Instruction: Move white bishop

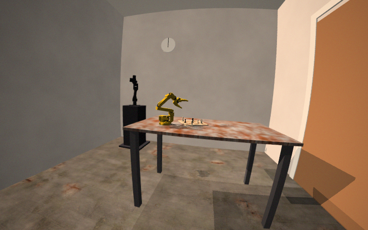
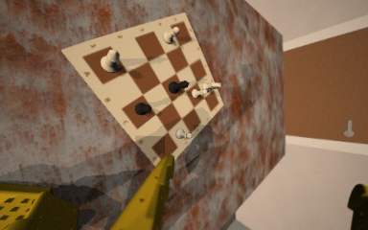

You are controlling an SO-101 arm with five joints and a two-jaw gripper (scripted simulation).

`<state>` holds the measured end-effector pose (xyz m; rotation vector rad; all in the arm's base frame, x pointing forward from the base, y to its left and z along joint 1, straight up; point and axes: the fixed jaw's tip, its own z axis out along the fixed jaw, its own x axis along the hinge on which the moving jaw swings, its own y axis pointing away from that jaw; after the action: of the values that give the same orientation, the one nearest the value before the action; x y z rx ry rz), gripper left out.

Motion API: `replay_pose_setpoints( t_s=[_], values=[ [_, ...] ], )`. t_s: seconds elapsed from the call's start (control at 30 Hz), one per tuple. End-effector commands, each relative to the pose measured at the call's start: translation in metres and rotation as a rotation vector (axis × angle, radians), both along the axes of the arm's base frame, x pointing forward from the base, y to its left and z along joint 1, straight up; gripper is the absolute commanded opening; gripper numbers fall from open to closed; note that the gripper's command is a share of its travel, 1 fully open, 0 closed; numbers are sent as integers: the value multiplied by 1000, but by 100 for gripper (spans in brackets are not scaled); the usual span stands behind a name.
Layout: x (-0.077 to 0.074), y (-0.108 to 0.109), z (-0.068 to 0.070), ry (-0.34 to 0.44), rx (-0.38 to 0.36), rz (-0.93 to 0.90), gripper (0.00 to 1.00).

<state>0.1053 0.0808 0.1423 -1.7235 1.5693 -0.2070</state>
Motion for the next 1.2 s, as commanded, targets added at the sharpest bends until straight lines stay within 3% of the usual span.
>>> replay_pose_setpoints(
  t_s=[0.0, 0.4, 0.5, 0.93, 1.17],
  values=[
    [3, -6, -4, 72, 65, -141, 53],
    [12, -18, -3, 196, 285, -508, 48],
    [12, -18, -3, 196, 285, -508, 48],
    [21, -33, -1, 300, 550, -899, 42],
    [23, -37, 0, 320, 615, -988, 41]
  ],
)
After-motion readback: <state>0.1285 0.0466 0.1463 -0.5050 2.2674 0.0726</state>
